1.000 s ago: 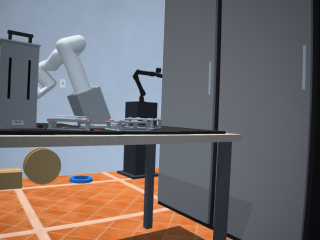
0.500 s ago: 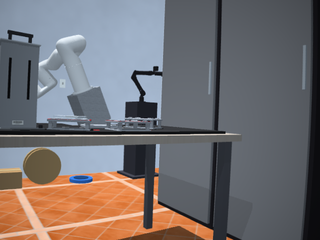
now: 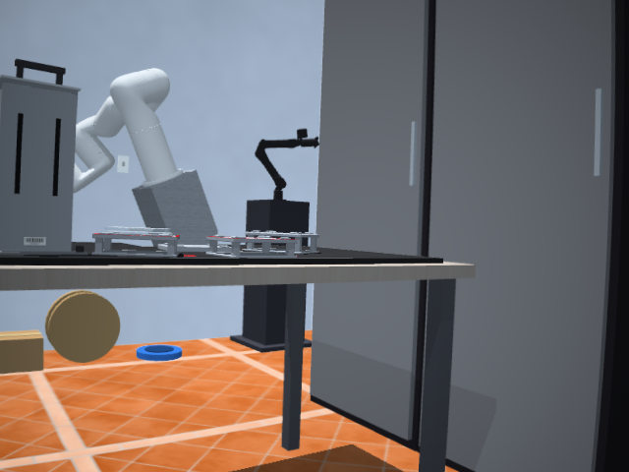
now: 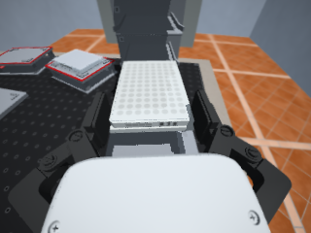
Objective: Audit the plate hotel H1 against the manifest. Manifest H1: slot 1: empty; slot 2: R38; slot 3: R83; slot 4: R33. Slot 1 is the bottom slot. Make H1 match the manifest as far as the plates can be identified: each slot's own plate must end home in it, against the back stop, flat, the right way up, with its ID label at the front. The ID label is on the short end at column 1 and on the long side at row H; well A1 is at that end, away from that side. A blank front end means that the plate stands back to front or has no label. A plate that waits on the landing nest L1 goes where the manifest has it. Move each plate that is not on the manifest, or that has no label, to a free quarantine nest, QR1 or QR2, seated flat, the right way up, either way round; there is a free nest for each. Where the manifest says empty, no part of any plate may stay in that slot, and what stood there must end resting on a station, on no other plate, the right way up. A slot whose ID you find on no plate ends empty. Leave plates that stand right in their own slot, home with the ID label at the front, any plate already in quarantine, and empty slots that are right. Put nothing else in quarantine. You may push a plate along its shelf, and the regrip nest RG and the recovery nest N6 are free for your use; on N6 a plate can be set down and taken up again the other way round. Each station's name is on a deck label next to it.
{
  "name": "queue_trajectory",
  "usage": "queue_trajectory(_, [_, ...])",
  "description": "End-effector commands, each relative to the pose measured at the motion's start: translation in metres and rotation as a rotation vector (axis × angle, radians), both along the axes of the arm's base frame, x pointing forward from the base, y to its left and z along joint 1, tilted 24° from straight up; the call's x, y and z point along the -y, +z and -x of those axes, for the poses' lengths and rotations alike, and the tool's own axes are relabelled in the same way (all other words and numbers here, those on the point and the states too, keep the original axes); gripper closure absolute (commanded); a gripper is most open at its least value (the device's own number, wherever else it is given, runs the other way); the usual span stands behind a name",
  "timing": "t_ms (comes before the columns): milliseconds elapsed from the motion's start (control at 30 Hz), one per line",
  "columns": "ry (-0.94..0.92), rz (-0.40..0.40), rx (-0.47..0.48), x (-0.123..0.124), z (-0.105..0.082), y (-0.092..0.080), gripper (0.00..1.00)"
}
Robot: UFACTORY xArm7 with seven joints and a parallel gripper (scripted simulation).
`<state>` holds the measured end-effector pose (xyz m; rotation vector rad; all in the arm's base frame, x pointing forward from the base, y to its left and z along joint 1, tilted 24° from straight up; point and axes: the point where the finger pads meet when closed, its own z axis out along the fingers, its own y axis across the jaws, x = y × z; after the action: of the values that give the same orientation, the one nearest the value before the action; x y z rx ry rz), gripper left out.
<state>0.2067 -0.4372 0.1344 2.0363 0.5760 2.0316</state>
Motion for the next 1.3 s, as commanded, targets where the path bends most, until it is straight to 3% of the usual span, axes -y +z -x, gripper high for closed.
queue_trajectory(0, [0.001, 0.003, 0.0, 0.001, 0.007, 0.002, 1.0])
queue_trajectory(1267, [0.001, 0.003, 0.0, 0.008, 0.062, 0.003, 1.0])
